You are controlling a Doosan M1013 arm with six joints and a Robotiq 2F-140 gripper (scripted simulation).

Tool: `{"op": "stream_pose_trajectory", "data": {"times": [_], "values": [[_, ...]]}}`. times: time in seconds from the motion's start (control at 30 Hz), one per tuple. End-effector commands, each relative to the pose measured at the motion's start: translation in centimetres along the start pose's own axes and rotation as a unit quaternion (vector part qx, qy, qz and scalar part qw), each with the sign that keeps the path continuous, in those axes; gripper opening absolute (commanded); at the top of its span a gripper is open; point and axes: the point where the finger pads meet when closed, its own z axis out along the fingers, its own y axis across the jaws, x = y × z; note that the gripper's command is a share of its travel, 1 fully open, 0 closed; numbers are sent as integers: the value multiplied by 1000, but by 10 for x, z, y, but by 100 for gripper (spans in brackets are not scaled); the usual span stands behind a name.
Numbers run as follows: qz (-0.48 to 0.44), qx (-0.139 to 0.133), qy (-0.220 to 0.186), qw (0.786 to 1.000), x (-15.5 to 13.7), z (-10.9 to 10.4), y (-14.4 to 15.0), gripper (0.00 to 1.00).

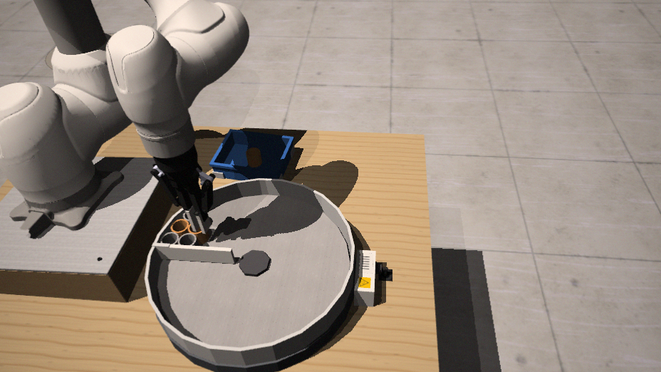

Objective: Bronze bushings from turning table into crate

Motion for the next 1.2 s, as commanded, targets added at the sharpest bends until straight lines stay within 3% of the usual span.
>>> {"op": "stream_pose_trajectory", "data": {"times": [0.0, 0.3, 1.17], "values": [[0, 0, 0, 1000, 0, 4, 0, 10], [0, 0, 0, 1000, 0, 13, 0, 10], [0, 0, 0, 1000, 0, 13, 0, 10]]}}
